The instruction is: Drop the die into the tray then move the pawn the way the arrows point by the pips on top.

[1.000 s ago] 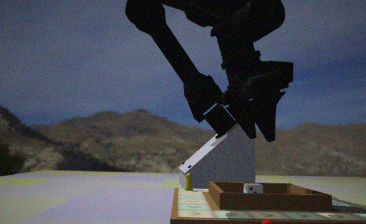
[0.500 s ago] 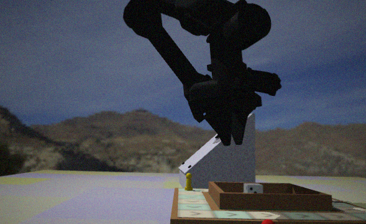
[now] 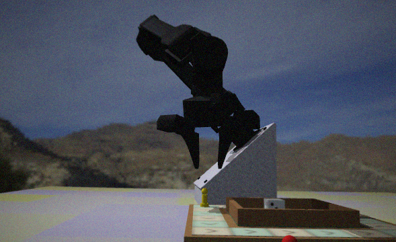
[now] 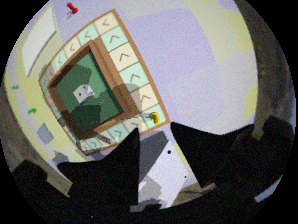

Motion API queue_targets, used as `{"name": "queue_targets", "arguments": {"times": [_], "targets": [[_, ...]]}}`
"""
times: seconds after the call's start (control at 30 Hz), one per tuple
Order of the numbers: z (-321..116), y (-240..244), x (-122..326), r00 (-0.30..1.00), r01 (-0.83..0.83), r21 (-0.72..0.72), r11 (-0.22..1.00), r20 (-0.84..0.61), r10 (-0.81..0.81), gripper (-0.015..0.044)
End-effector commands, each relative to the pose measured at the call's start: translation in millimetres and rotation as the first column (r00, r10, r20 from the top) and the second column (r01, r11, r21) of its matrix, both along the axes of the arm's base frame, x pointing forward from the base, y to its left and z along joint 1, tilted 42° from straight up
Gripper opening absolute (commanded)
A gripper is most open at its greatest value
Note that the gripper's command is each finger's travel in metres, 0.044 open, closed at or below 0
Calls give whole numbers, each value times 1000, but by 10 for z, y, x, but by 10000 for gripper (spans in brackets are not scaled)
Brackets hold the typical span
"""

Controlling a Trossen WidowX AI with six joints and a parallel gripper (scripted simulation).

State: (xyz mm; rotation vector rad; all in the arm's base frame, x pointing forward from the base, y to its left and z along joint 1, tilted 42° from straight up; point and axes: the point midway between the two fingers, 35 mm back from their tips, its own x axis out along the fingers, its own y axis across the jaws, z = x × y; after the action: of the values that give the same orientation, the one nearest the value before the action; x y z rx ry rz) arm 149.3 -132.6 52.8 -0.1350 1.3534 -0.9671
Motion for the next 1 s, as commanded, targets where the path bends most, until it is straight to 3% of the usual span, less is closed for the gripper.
{"name": "queue_targets", "arguments": {"times": [0.0, 0.97], "targets": [[-5, -50, -164, 977, 170, -29, 985, 136, -165, 200], [-305, -293, -186, 977, 171, -28, 985, 136, -166, 200]]}}
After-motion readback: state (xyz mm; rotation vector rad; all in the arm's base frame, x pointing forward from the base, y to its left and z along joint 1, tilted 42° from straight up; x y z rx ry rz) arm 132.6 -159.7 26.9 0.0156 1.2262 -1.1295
